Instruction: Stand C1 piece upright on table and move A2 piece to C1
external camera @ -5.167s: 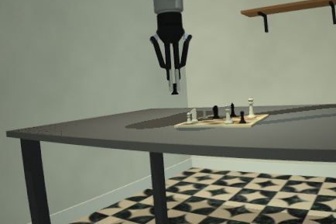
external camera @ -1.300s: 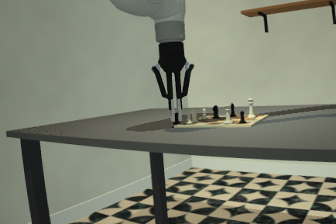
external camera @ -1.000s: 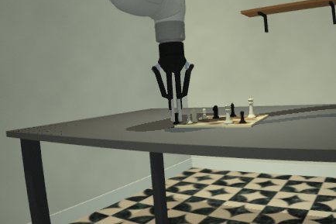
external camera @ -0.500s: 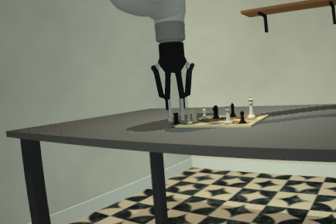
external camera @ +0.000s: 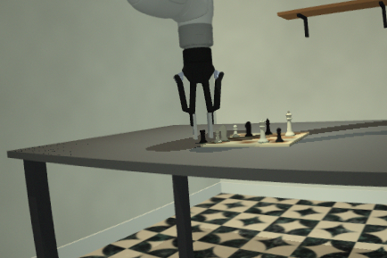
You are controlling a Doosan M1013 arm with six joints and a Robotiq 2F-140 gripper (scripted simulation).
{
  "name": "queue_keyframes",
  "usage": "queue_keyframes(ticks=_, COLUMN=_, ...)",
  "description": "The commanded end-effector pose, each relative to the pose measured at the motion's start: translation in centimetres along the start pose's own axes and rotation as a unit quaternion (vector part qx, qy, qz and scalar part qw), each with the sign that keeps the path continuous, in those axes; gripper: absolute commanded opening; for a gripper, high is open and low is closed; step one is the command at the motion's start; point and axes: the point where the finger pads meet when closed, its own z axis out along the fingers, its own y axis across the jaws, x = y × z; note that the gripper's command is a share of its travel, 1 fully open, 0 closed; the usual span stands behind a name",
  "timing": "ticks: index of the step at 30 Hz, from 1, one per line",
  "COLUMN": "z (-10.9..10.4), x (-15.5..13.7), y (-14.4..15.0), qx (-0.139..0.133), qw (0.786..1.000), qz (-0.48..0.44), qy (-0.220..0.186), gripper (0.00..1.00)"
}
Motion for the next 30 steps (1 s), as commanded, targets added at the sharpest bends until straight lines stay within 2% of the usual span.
queue_keyframes(ticks=1, z=-0.3, x=0.0, y=0.0, qx=0.0, qw=1.0, qz=0.0, qy=0.0, gripper=0.22)
queue_keyframes(ticks=6, z=-2.1, x=0.0, y=0.0, qx=0.0, qw=1.0, qz=0.0, qy=0.0, gripper=0.22)
queue_keyframes(ticks=13, z=-5.8, x=0.0, y=0.0, qx=0.0, qw=1.0, qz=0.0, qy=0.0, gripper=0.22)
queue_keyframes(ticks=15, z=-5.8, x=0.0, y=0.0, qx=0.0, qw=1.0, qz=0.0, qy=0.0, gripper=0.22)
queue_keyframes(ticks=22, z=-8.5, x=0.0, y=0.0, qx=0.0, qw=1.0, qz=0.0, qy=0.0, gripper=0.22)
queue_keyframes(ticks=27, z=-8.9, x=0.0, y=0.0, qx=0.0, qw=1.0, qz=0.0, qy=0.0, gripper=0.22)
queue_keyframes(ticks=28, z=-8.9, x=0.0, y=0.0, qx=0.0, qw=1.0, qz=0.0, qy=0.0, gripper=1.0)
queue_keyframes(ticks=30, z=-8.9, x=0.0, y=0.0, qx=0.0, qw=1.0, qz=0.0, qy=0.0, gripper=1.0)
